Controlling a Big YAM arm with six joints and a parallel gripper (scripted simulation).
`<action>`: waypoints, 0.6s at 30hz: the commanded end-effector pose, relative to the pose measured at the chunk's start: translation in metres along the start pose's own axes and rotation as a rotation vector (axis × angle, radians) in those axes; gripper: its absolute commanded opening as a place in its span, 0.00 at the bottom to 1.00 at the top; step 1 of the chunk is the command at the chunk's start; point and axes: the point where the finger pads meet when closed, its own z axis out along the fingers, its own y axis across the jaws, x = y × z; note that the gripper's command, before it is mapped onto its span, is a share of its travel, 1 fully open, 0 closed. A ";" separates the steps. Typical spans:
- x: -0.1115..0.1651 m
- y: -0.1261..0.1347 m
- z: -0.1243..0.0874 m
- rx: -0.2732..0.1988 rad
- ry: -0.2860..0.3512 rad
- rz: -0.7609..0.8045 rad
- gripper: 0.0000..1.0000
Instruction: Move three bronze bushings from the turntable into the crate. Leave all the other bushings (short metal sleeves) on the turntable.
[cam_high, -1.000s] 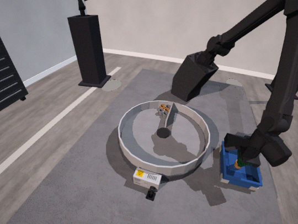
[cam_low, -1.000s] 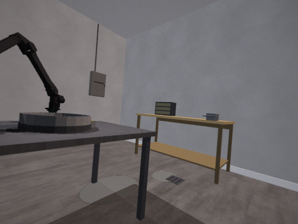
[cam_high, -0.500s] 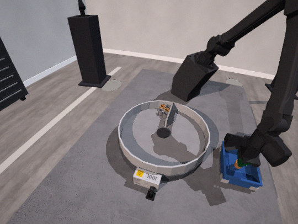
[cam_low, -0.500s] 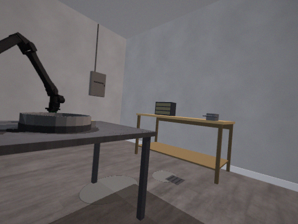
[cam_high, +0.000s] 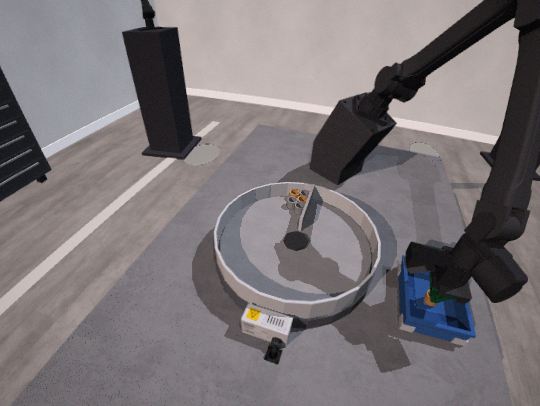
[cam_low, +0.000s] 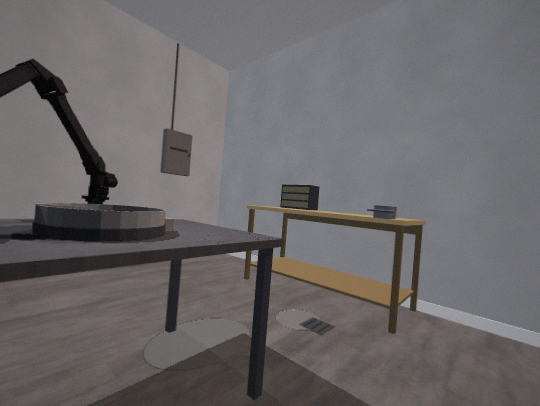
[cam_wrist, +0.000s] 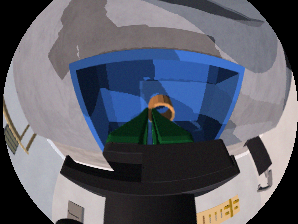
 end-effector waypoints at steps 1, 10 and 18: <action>0.013 0.011 0.002 -0.021 0.011 -0.008 0.00; 0.014 0.012 0.001 -0.024 0.012 -0.009 0.00; 0.014 0.012 0.001 -0.024 0.012 -0.009 0.00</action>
